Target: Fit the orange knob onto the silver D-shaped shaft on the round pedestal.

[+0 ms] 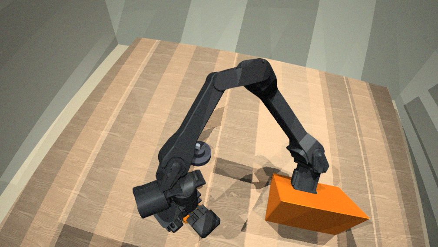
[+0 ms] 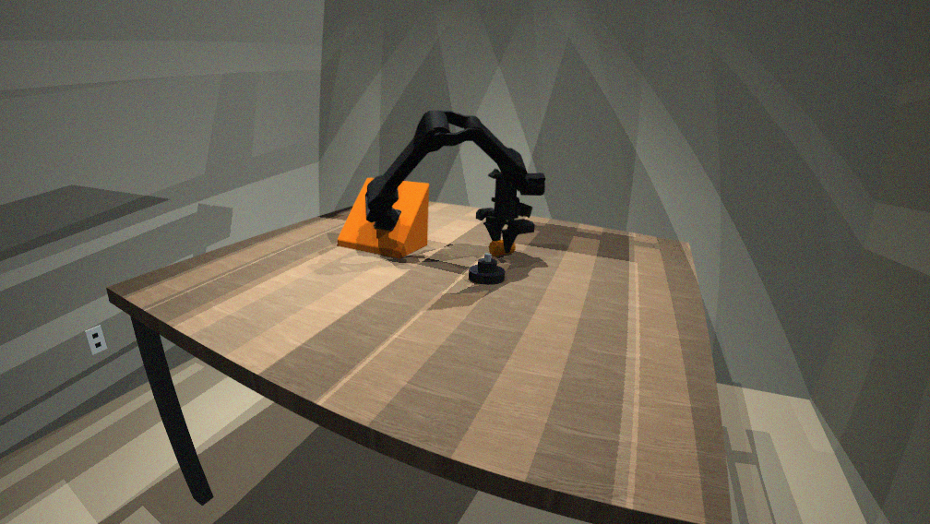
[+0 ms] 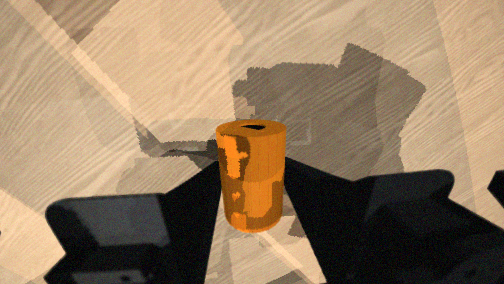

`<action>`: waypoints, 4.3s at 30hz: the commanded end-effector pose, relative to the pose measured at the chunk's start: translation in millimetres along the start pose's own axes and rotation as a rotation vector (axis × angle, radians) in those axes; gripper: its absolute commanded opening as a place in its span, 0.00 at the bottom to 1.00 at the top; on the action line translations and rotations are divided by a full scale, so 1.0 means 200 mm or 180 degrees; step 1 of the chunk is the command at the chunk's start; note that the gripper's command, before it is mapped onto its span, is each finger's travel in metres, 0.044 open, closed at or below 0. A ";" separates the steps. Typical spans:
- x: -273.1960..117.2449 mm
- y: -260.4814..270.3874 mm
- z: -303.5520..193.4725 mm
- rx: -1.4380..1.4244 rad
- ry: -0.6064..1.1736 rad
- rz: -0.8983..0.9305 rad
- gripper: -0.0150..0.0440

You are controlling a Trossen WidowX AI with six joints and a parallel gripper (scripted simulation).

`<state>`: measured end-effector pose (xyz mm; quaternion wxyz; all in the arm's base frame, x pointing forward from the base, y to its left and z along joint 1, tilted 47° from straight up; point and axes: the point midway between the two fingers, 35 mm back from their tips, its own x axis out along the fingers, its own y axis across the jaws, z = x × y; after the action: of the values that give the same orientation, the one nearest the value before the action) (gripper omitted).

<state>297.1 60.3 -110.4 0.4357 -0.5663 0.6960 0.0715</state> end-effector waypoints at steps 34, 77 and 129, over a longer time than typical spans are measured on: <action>-0.07 0.00 0.00 0.1740 0.0000 -0.0003 0.56; -0.07 0.00 0.00 0.4991 -0.0001 -0.0003 0.56; -0.07 0.00 0.00 0.9046 -0.0003 -0.0003 0.56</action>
<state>297.0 69.7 -100.6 0.6407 0.3164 0.2039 -0.6692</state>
